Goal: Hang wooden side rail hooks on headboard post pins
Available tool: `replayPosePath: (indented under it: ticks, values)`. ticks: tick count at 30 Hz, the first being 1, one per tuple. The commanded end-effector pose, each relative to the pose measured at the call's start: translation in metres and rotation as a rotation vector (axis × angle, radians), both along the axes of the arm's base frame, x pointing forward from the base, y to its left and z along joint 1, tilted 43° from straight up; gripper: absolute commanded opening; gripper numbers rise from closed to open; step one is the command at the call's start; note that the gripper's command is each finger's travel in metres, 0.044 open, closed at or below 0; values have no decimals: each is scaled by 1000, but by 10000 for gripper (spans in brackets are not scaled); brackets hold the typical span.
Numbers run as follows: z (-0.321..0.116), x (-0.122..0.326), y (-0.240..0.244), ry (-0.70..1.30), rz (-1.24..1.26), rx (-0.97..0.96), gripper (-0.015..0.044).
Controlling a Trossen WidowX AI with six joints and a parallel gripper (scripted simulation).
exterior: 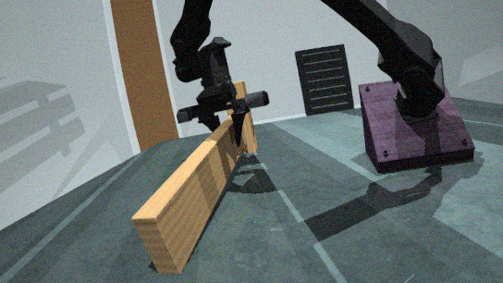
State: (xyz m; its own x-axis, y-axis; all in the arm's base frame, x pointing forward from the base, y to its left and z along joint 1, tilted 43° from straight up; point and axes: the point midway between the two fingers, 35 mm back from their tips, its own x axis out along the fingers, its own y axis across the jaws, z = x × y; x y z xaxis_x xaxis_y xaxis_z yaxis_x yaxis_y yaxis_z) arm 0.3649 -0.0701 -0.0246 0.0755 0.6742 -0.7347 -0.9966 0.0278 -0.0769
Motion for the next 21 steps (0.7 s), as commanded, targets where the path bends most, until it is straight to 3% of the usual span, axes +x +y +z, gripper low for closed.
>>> replayPosePath:
  ticks: [1,21]
  values:
    - [1,0,-6,-5,-9,-5,0]
    - [-1,1,-8,-5,-9,-5,0]
